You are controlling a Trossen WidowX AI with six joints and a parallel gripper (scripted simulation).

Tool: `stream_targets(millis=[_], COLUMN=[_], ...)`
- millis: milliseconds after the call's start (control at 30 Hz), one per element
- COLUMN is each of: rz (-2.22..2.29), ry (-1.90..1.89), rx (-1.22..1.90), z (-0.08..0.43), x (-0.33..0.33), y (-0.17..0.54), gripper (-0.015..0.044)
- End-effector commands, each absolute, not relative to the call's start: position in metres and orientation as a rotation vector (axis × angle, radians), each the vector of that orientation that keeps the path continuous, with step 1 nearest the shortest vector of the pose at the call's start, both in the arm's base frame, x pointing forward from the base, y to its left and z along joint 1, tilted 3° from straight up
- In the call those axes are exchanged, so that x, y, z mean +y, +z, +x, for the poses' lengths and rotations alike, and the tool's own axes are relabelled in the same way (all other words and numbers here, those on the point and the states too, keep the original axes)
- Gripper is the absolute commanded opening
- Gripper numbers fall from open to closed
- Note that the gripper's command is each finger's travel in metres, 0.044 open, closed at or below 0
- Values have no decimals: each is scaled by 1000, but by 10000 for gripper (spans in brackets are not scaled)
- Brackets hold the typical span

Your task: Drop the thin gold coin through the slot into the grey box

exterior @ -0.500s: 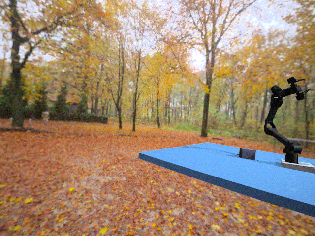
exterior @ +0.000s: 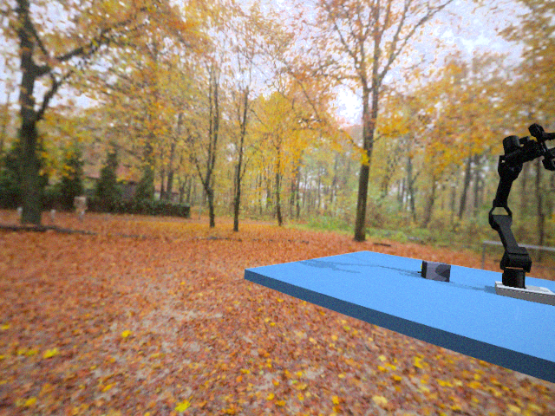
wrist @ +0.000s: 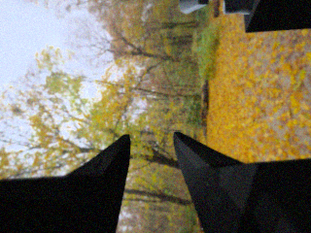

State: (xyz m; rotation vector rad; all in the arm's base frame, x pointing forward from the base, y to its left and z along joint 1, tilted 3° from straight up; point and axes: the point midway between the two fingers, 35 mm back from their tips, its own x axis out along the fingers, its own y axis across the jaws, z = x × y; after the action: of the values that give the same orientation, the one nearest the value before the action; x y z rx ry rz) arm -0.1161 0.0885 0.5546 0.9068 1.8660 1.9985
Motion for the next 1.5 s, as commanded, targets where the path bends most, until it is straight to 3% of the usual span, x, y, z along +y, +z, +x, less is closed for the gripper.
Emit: stream_targets(millis=[0,333,667,1067,1467], rz=[955,909,678,289,-59], ry=[1887,1460,997,495,197], rx=[1650,1153,873,832,1051], z=[-97,12,159,308,356], x=[136,239,254,157,9], y=[544,494,426,330,240], gripper=[161,161,161,161,161])
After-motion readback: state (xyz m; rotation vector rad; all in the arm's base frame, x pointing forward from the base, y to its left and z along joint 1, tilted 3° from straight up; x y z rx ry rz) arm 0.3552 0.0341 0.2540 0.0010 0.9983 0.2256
